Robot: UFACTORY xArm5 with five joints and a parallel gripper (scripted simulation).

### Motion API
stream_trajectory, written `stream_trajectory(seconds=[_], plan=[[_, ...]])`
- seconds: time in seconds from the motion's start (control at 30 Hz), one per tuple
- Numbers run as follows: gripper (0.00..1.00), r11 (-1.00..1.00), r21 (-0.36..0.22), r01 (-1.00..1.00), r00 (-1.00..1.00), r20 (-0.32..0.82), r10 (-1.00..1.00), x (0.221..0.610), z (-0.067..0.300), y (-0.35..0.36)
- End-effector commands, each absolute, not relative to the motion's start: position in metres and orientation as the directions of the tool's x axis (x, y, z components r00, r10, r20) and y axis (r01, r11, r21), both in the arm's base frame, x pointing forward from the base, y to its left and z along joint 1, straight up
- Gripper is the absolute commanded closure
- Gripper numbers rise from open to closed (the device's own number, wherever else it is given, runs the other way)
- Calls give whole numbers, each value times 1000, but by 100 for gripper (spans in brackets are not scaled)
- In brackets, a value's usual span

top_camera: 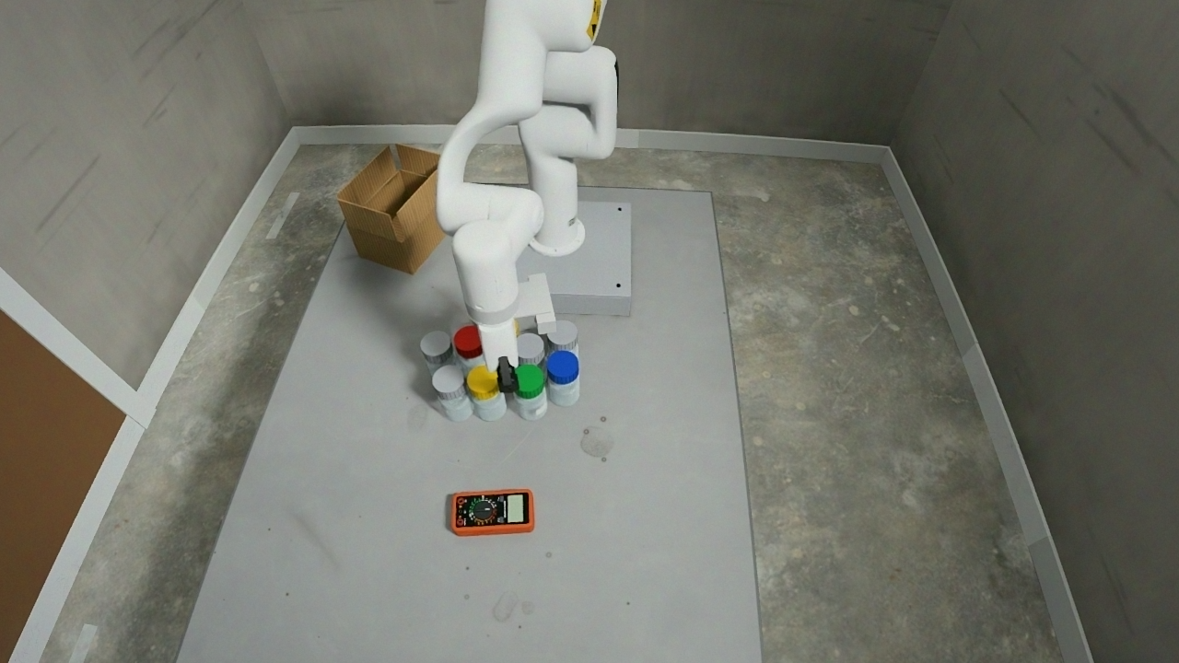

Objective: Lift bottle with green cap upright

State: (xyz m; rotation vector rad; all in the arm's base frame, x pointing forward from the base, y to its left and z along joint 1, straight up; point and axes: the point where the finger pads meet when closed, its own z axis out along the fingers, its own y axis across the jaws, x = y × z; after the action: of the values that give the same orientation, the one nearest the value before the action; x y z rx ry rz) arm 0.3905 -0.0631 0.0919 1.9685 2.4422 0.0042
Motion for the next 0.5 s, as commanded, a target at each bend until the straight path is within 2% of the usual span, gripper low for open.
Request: stream_trajectory(seconds=[0.0, 0.47], plan=[[21, 213, 6, 977, -213, -7, 977, 392, 91, -64], [21, 213, 7, 977, -213, -3, 977, 391, 88, -64]])
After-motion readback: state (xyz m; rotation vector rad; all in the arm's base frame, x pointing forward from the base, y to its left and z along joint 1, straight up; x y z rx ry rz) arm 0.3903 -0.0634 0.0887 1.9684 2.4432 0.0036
